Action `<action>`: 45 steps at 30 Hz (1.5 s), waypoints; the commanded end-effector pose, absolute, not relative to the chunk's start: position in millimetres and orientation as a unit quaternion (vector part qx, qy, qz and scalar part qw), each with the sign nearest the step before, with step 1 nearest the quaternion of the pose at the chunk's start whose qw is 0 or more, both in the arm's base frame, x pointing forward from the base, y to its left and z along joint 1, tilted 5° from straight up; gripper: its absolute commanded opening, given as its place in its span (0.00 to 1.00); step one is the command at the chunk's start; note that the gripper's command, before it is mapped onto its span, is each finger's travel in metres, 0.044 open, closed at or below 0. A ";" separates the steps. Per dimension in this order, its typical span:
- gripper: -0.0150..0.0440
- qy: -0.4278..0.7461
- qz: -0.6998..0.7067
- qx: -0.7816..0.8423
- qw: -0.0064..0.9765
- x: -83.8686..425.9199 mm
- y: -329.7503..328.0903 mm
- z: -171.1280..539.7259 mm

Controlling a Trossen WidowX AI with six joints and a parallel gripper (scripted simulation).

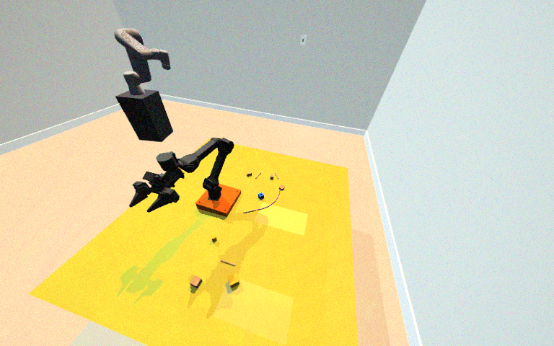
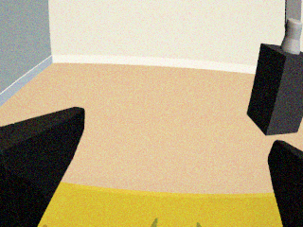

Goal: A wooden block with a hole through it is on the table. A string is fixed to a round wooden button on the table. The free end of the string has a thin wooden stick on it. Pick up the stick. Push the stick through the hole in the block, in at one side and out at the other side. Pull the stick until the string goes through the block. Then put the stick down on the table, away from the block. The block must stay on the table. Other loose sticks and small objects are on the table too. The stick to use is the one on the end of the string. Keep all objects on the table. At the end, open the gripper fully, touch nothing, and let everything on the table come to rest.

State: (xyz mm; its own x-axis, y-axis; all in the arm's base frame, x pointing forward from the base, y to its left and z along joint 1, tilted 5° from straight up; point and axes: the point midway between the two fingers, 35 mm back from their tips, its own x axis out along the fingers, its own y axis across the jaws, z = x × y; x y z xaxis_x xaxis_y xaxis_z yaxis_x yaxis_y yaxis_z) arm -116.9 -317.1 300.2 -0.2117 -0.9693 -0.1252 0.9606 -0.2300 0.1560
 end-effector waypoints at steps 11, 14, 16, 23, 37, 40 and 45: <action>1.00 0.140 -0.655 0.076 0.739 -6.5 -344.7 261.5; 1.00 0.208 -0.588 0.056 0.780 41.2 -345.3 243.7; 1.00 0.252 -0.537 0.036 0.804 74.0 -341.0 231.6; 1.00 0.388 -0.328 -0.063 0.859 180.7 -297.0 190.4; 1.00 0.502 0.157 -0.345 0.778 304.1 -116.2 122.7; 1.00 0.494 0.256 -0.405 0.725 310.2 -71.5 111.5; 1.00 0.463 0.410 -0.496 0.610 304.7 -1.2 94.6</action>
State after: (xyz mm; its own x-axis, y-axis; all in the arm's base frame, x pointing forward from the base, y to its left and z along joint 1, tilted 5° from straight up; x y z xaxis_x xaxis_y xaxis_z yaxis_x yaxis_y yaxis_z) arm 308.4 -47.1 104.4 0.3355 0.0049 -0.9420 -0.8500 0.4328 -0.3004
